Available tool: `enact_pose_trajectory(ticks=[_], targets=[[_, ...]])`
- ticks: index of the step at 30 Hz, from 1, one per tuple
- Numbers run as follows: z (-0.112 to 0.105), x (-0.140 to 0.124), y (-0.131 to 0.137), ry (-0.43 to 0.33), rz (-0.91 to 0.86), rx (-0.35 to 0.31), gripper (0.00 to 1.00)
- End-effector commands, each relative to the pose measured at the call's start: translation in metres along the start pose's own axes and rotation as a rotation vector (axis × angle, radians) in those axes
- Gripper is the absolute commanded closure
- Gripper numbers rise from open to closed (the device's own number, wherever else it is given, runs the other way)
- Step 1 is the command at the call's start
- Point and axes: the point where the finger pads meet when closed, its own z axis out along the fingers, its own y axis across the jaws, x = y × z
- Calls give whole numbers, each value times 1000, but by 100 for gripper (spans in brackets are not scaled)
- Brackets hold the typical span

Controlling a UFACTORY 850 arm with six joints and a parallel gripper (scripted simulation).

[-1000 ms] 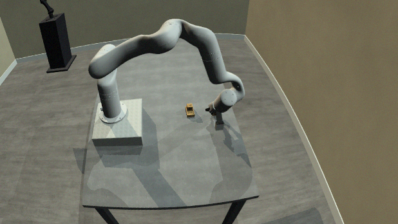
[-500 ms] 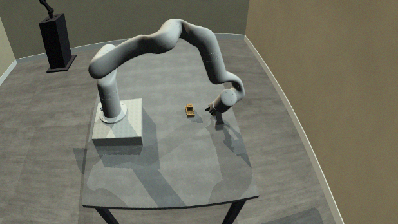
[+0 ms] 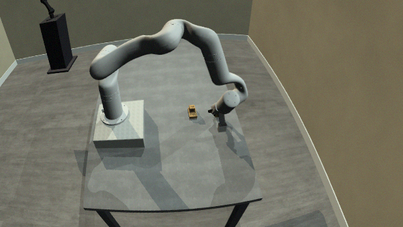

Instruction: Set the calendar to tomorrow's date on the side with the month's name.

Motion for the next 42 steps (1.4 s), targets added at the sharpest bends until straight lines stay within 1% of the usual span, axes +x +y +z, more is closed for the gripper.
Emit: enact_pose_trajectory(ticks=[1,42], targets=[[-1,0,-1,0,-1,2,71],[3,2,-1,0,-1,2,71]])
